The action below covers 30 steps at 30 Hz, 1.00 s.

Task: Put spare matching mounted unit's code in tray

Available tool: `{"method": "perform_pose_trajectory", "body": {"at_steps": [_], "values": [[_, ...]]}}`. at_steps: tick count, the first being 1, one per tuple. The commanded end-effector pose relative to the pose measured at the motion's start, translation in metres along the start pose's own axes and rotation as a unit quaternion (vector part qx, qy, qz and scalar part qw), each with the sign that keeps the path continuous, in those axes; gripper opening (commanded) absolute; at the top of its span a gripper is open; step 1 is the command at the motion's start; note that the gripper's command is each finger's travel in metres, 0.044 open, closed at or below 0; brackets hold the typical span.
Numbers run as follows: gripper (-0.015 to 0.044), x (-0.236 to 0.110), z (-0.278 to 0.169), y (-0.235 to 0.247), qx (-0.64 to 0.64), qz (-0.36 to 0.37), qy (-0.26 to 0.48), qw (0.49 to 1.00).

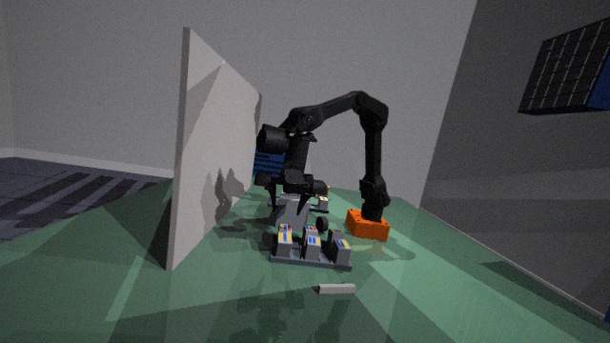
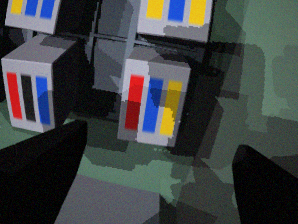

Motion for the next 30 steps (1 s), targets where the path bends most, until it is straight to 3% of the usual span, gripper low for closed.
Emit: {"method": "perform_pose_trajectory", "body": {"at_steps": [1,30], "values": [[0.0300,0.011,-0.001,0.001,-0.002,0.006,0.006,1.000],[0.0300,0.059,-0.001,0.003,-0.002,0.006,0.006,1.000]]}}
Point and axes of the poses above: the point midway between the two fingers, 35 mm back from their tips, its own x axis out along the fingers, its own y axis across the jaws, z = x × y, the point moved 5 cm from there along -x, back along the fingers, and after that the axes turned 10 degrees about x, right-handed, at the moved point
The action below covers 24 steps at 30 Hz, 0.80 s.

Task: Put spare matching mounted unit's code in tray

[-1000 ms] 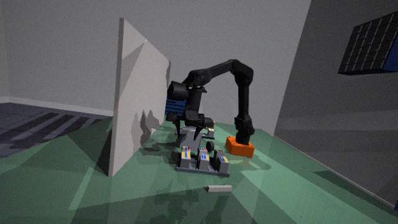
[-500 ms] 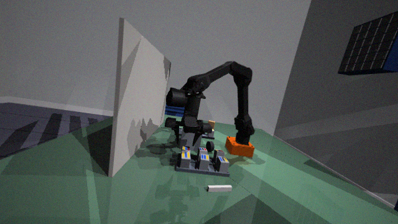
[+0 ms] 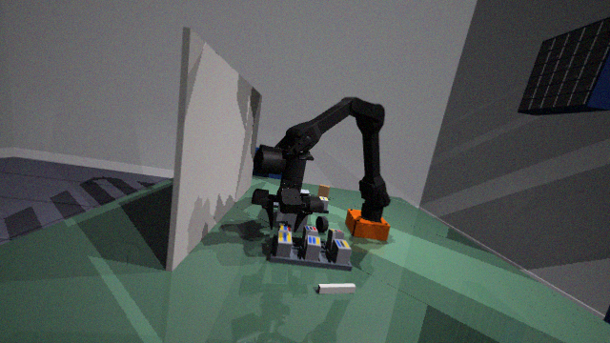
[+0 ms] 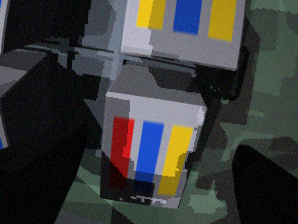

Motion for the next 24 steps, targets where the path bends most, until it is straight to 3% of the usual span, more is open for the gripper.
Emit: {"method": "perform_pose_trajectory", "body": {"at_steps": [1,24], "values": [[0.0300,0.012,-0.002,0.002,0.000,0.006,0.006,1.000],[0.0300,0.028,-0.003,0.004,0.000,0.007,0.006,1.000]]}}
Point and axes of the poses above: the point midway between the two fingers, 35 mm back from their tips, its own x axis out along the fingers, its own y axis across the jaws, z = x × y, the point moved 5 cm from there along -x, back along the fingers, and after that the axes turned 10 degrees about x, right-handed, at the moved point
